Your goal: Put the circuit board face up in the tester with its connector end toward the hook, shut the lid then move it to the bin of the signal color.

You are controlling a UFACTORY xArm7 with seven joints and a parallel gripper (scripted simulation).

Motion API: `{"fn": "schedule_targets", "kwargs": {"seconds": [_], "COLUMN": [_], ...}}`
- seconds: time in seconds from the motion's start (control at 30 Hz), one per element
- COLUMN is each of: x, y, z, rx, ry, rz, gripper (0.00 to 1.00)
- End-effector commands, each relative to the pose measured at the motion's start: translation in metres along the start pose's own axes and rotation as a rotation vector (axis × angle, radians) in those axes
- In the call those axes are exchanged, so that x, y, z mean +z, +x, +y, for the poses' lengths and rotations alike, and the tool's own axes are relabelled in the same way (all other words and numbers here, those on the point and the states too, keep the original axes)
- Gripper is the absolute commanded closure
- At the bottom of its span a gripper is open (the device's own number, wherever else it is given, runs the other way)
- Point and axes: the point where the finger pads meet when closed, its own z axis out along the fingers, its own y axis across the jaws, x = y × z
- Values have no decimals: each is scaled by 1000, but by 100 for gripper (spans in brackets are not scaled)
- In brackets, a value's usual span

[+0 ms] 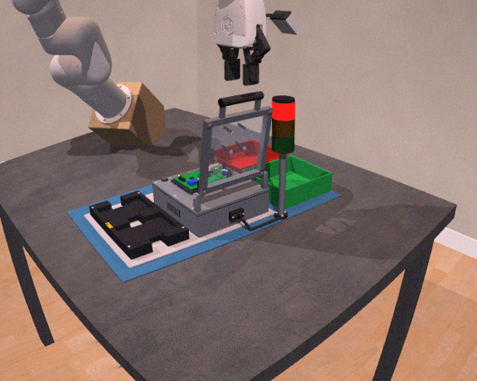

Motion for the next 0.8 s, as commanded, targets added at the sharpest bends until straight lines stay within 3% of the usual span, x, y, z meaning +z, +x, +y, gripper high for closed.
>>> {"fn": "schedule_targets", "kwargs": {"seconds": [0.0,0.13,0.17,0.77], "x": [-12,-13,-13,-13], "y": [1,1,1,1], "z": [0,0,0,-10], "rx": [-1,-1,-1,-1], "ry": [-4,-4,-4,-4], "rz": [2,2,2,2], "gripper": [49,49,0,0]}}
